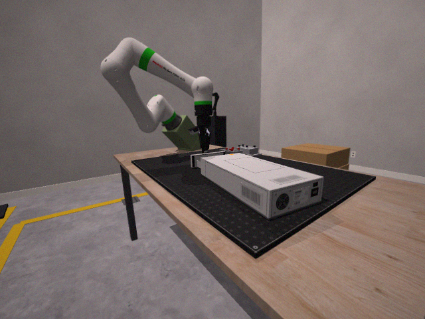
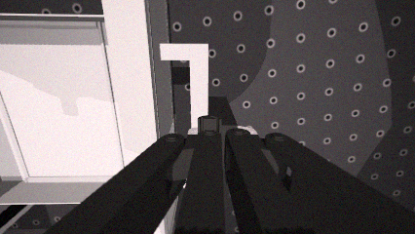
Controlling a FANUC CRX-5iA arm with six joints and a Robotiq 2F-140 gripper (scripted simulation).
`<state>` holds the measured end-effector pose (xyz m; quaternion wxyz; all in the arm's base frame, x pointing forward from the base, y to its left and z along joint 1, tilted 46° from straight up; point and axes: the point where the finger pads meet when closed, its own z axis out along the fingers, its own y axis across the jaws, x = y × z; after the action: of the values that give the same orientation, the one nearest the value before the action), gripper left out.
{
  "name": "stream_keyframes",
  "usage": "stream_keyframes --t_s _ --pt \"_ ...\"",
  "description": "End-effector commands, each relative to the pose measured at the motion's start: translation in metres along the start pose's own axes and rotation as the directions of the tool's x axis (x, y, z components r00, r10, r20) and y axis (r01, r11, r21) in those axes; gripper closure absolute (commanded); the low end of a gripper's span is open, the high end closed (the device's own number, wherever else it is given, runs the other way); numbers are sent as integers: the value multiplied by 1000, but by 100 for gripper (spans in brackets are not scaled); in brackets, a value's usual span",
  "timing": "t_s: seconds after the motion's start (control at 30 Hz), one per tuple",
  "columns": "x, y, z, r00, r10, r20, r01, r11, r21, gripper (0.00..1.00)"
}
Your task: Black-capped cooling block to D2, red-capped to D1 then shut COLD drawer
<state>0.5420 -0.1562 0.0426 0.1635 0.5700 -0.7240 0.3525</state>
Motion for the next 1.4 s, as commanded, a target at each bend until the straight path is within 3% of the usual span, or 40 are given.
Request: stream_keyframes --t_s 0.0,1.37 --pt "0 -6 -1 1000 0 1 0 1000 2 90" --pt "0 -50 -1 1000 0 1 0 1000 2 90"
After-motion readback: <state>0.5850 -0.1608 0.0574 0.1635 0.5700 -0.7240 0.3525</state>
